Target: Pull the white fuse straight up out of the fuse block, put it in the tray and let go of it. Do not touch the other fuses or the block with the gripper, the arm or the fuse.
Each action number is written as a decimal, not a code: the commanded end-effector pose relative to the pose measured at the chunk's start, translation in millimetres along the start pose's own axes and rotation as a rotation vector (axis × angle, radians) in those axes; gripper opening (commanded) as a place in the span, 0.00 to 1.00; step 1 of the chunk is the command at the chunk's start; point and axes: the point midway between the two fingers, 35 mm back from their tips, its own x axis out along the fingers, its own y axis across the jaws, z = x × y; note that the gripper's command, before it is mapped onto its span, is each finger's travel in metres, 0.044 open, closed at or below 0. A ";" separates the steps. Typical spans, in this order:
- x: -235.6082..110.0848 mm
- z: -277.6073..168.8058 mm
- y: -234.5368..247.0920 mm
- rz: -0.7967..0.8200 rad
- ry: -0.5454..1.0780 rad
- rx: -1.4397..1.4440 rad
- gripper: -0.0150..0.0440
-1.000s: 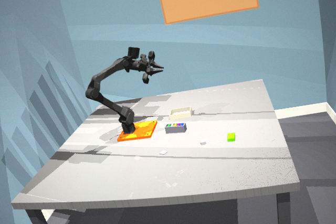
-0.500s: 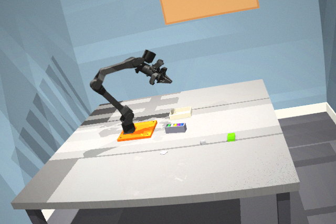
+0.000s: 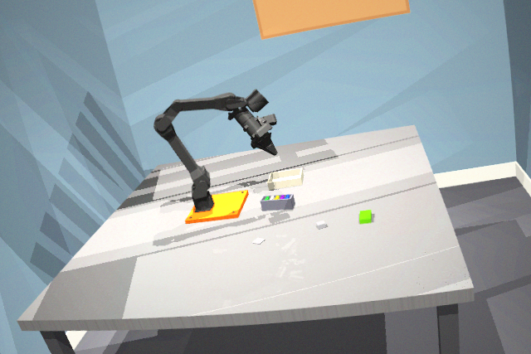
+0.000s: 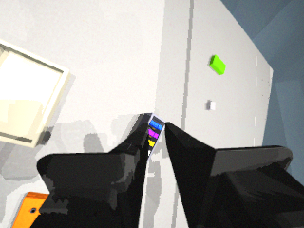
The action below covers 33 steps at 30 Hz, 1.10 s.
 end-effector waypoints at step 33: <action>83.0 -89.2 -12.7 0.616 0.136 -0.885 0.37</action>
